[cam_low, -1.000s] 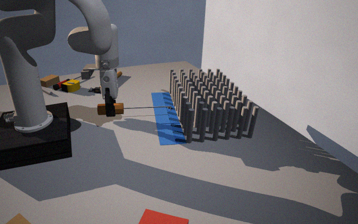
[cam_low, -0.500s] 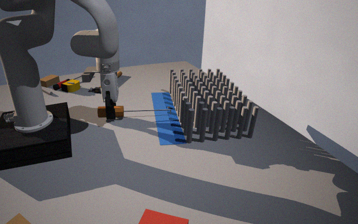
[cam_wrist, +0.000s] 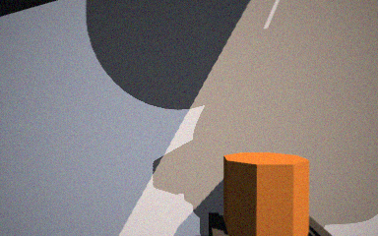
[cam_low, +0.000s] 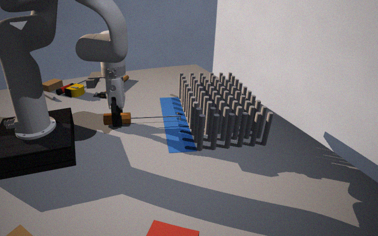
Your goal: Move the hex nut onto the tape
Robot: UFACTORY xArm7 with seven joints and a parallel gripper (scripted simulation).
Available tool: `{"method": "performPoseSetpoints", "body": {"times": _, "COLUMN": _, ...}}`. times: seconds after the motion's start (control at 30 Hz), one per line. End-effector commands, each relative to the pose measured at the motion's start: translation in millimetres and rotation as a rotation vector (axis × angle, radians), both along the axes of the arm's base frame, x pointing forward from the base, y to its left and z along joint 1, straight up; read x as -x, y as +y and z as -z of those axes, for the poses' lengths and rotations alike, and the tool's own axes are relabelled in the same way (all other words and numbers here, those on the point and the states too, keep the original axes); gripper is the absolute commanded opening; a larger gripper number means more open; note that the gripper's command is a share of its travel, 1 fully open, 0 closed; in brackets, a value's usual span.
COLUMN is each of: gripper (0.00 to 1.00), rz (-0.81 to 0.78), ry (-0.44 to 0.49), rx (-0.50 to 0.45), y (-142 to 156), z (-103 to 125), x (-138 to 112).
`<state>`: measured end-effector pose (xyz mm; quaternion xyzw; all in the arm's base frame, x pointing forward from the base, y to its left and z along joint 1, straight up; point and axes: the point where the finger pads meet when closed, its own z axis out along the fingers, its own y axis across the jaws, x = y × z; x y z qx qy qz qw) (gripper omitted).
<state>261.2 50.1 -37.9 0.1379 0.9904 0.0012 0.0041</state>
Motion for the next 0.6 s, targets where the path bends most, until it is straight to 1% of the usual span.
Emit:
{"method": "performPoseSetpoints", "body": {"times": 0.0, "gripper": 0.00, "rz": 0.000, "ry": -0.002, "rx": 0.000, "y": 0.0, "z": -0.3, "x": -0.9}}
{"method": "performPoseSetpoints", "body": {"times": 0.23, "gripper": 0.00, "rz": 0.000, "ry": -0.002, "rx": 0.000, "y": 0.0, "z": -0.3, "x": -0.9}}
{"method": "performPoseSetpoints", "body": {"times": 0.27, "gripper": 0.65, "rz": 0.000, "ry": -0.002, "rx": 0.000, "y": 0.0, "z": -0.3, "x": -0.9}}
{"method": "performPoseSetpoints", "body": {"times": 0.57, "gripper": 0.65, "rz": 0.000, "ry": -0.002, "rx": 0.000, "y": 0.0, "z": -0.3, "x": -0.9}}
